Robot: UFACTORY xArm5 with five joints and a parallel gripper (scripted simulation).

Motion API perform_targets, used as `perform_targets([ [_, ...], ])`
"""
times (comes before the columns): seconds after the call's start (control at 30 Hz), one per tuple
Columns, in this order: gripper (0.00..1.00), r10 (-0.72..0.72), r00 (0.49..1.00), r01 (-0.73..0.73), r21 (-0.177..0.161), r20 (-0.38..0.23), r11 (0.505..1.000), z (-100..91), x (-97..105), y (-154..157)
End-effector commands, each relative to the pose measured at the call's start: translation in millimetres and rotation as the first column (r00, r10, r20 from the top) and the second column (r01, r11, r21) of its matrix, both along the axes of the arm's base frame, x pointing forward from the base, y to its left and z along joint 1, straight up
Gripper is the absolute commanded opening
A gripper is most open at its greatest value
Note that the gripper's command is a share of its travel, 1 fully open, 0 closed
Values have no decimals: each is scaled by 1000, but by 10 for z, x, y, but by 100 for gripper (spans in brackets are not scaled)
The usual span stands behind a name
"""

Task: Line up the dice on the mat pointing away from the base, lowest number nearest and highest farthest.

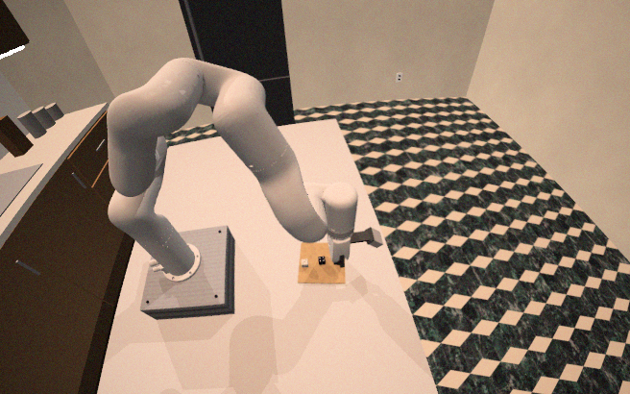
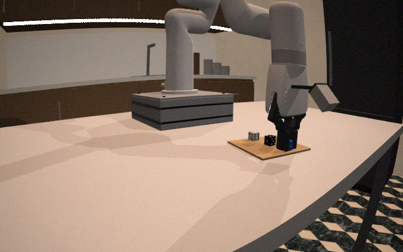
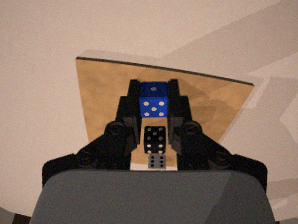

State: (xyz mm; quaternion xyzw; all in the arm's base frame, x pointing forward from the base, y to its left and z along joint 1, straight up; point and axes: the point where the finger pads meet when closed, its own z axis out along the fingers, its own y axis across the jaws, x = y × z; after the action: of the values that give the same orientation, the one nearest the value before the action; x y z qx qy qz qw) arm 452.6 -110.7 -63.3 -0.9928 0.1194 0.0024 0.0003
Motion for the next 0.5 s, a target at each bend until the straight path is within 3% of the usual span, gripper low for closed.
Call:
perform_targets([
  [0.0,15,0,1000,0,-1,4,1000,12,14,-3],
  [0.33,15,0,1000,0,-1,4,1000,12,14,-3],
  [0.47,23,0,1000,0,-1,4,1000,12,14,-3],
])
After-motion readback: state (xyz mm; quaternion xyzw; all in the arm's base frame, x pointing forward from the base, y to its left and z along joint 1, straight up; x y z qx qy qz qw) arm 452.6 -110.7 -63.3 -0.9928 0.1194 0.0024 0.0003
